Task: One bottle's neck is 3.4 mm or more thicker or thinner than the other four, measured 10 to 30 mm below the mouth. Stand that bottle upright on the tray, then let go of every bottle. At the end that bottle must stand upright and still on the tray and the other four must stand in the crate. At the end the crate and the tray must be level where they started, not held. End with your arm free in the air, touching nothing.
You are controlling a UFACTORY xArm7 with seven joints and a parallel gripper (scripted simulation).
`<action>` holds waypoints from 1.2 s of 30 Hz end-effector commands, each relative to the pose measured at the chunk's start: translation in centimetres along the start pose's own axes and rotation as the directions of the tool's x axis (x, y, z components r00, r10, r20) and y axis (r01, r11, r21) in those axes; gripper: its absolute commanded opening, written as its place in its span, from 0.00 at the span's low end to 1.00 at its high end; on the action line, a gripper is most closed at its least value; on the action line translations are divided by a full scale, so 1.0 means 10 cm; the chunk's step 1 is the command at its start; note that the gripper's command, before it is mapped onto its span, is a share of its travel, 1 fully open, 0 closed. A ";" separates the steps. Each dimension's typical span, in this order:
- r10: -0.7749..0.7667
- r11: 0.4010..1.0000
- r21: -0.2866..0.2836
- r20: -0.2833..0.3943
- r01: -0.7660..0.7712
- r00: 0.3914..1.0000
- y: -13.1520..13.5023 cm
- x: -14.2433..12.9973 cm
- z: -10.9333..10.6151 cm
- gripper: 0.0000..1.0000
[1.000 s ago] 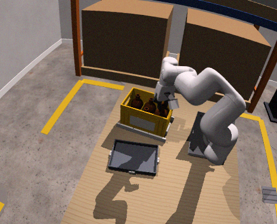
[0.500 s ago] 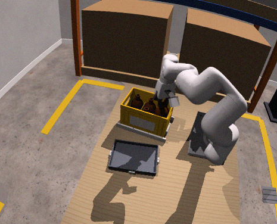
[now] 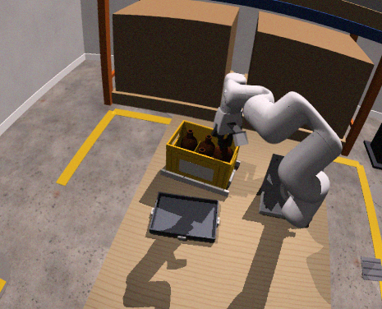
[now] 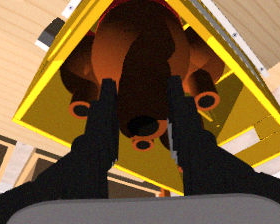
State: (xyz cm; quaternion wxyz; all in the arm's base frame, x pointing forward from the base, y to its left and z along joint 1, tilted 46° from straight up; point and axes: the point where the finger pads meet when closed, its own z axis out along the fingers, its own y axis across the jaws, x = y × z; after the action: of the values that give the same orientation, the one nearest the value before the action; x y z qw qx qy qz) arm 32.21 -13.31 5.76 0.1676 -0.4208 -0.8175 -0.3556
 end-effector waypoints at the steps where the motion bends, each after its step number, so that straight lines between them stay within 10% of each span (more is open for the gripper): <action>1: 0.000 1.000 -0.001 0.005 0.000 1.000 0.00 -0.01 -0.03 0.00; 36: 0.000 1.000 -0.001 0.005 0.000 1.000 0.00 -0.01 -0.11 0.00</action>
State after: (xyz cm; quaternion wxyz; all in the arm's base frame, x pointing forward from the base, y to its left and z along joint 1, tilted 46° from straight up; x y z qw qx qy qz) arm 32.19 -13.70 6.14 0.1676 -0.4208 -0.8175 -0.3556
